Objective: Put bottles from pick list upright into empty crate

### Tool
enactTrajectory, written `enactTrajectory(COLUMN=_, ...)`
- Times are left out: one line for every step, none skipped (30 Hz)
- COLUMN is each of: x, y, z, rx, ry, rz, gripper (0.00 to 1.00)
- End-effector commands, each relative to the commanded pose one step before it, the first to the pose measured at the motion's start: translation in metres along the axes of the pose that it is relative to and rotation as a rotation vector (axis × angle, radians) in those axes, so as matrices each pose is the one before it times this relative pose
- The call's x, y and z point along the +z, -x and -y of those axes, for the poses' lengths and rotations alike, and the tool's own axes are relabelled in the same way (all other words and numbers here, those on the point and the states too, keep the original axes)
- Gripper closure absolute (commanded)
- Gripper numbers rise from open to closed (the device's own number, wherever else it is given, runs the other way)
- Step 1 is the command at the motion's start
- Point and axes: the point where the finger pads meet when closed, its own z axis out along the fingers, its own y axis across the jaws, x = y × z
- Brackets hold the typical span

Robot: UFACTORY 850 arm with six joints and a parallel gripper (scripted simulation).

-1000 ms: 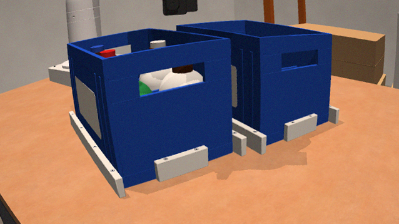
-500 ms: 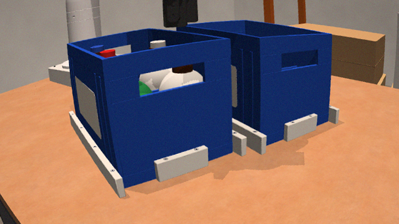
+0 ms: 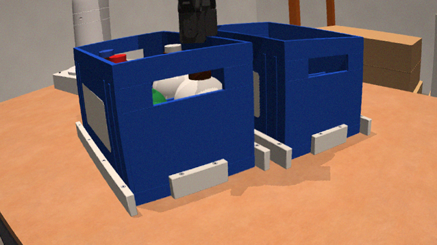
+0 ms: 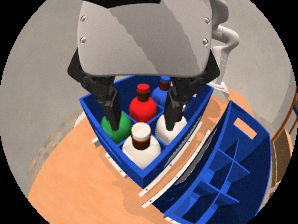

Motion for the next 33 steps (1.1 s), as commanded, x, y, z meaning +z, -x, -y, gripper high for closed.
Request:
enactTrajectory(x=0.00436, y=-0.00068, z=-0.00067, rx=0.00006, ry=0.00172, rz=-0.00179, gripper=0.35)
enactTrajectory(x=0.00133, y=0.00000, z=0.00000, rx=0.00000, ry=0.00000, rz=0.00000, gripper=0.35)
enactTrajectory(x=0.00133, y=0.00000, z=0.00000, rx=0.00000, ry=0.00000, rz=0.00000, gripper=0.35)
enactTrajectory(x=0.00133, y=0.00000, z=0.00000, rx=0.00000, ry=0.00000, rz=0.00000, gripper=0.35)
enactTrajectory(x=0.00133, y=0.00000, z=0.00000, rx=0.00000, ry=0.00000, rz=0.00000, gripper=0.35)
enactTrajectory(x=0.00000, y=0.00000, z=0.00000, rx=0.00000, ry=0.00000, rz=0.00000, gripper=0.35)
enactTrajectory(x=0.00000, y=0.00000, z=0.00000, rx=0.00000, ry=0.00000, rz=0.00000, gripper=0.35)
enactTrajectory(x=0.00136, y=-0.00001, z=-0.00001, rx=0.00000, ry=0.00001, rz=0.00000, gripper=0.35)
enactTrajectory(x=0.00133, y=0.00000, z=0.00000, rx=0.00000, ry=0.00000, rz=0.00000, gripper=0.35)
enactTrajectory(x=0.00133, y=0.00000, z=0.00000, rx=0.00000, ry=0.00000, rz=0.00000, gripper=0.35)
enactTrajectory(x=0.00133, y=0.00000, z=0.00000, rx=0.00000, ry=0.00000, rz=0.00000, gripper=0.35)
enactTrajectory(x=0.00133, y=0.00000, z=0.00000, rx=0.00000, ry=0.00000, rz=0.00000, gripper=0.35)
enactTrajectory(x=0.00133, y=0.00000, z=0.00000, rx=0.00000, ry=0.00000, rz=0.00000, gripper=0.35)
enactTrajectory(x=0.00133, y=0.00000, z=0.00000, rx=0.00000, ry=0.00000, rz=0.00000, gripper=0.35)
enactTrajectory(x=0.00133, y=0.00000, z=0.00000, rx=0.00000, ry=0.00000, rz=0.00000, gripper=0.35)
enactTrajectory(x=0.00133, y=0.00000, z=0.00000, rx=0.00000, ry=0.00000, rz=0.00000, gripper=0.35)
enactTrajectory(x=0.00133, y=0.00000, z=0.00000, rx=0.00000, ry=0.00000, rz=0.00000, gripper=0.35)
enactTrajectory(x=0.00133, y=0.00000, z=0.00000, rx=0.00000, ry=0.00000, rz=0.00000, gripper=0.35)
enactTrajectory(x=0.00133, y=0.00000, z=0.00000, rx=0.00000, ry=0.00000, rz=0.00000, gripper=0.35)
enactTrajectory(x=0.00133, y=0.00000, z=0.00000, rx=0.00000, ry=0.00000, rz=0.00000, gripper=0.35)
enactTrajectory(x=0.00133, y=0.00000, z=0.00000, rx=0.00000, ry=0.00000, rz=0.00000, gripper=0.35)
enactTrajectory(x=0.00133, y=0.00000, z=0.00000, rx=0.00000, ry=0.00000, rz=0.00000, gripper=0.35)
enactTrajectory(x=0.00000, y=0.00000, z=0.00000, rx=0.00000, ry=0.00000, rz=0.00000, gripper=0.35)
enactTrajectory(x=0.00000, y=0.00000, z=0.00000, rx=0.00000, ry=0.00000, rz=0.00000, gripper=0.35)
enactTrajectory(x=0.00136, y=-0.00001, z=-0.00001, rx=0.00000, ry=0.00001, rz=0.00000, gripper=0.35)
enactTrajectory(x=0.00133, y=0.00000, z=0.00000, rx=0.00000, ry=0.00000, rz=0.00000, gripper=0.35)
enactTrajectory(x=0.00133, y=0.00000, z=0.00000, rx=0.00000, ry=0.00000, rz=0.00000, gripper=0.35)
enactTrajectory(x=0.00133, y=0.00000, z=0.00000, rx=0.00000, ry=0.00000, rz=0.00000, gripper=0.35)
enactTrajectory(x=0.00133, y=0.00000, z=0.00000, rx=0.00000, ry=0.00000, rz=0.00000, gripper=0.35)
enactTrajectory(x=0.00133, y=0.00000, z=0.00000, rx=0.00000, ry=0.00000, rz=0.00000, gripper=0.35)
enactTrajectory(x=0.00133, y=0.00000, z=0.00000, rx=0.00000, ry=0.00000, rz=0.00000, gripper=0.35)
enactTrajectory(x=0.00133, y=0.00000, z=0.00000, rx=0.00000, ry=0.00000, rz=0.00000, gripper=0.35)
enactTrajectory(x=0.00067, y=0.00000, z=0.00000, rx=0.00000, ry=0.00000, rz=0.00000, gripper=0.35)
